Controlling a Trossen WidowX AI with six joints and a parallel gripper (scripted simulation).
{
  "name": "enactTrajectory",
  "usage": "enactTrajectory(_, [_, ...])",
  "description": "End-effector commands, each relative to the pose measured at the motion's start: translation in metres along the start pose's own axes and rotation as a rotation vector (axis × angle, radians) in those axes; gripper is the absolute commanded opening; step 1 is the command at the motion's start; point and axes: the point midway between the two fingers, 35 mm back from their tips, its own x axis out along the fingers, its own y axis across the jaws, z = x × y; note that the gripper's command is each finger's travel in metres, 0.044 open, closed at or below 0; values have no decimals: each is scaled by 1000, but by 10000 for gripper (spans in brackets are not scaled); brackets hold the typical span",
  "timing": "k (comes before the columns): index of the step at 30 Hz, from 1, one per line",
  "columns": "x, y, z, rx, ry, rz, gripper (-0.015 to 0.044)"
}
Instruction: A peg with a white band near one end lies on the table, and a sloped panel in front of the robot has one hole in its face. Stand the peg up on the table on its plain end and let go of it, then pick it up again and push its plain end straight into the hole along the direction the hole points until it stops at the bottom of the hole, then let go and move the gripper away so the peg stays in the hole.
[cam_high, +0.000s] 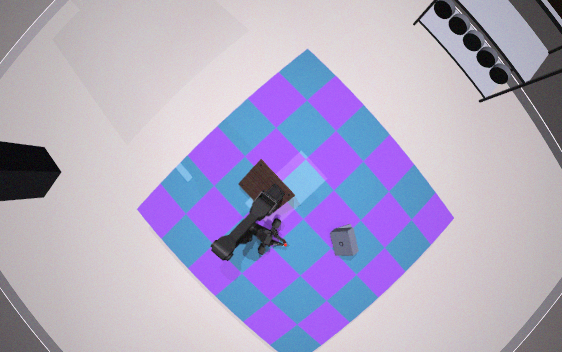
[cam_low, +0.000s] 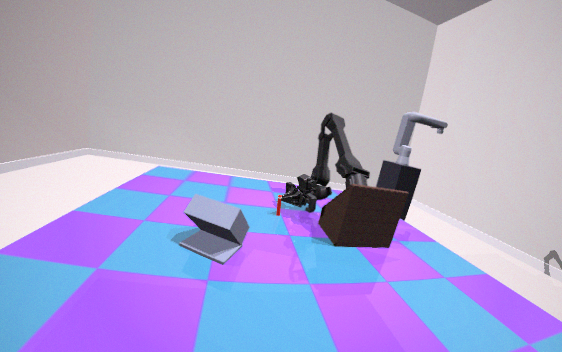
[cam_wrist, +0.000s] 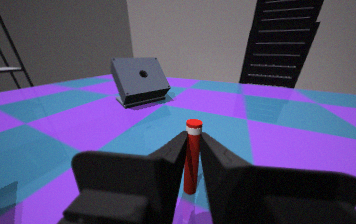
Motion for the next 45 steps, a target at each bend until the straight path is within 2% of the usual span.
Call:
enactTrajectory(1, [-1,0,-2,0,1,0,49])
enactTrajectory(22, [-3,1,-1,6,-20,-4,49])
enactTrajectory(25, [-3,1,-1,6,-21,-4,128])
enactTrajectory(45, [-3,1,-1,6,-21,-4,130])
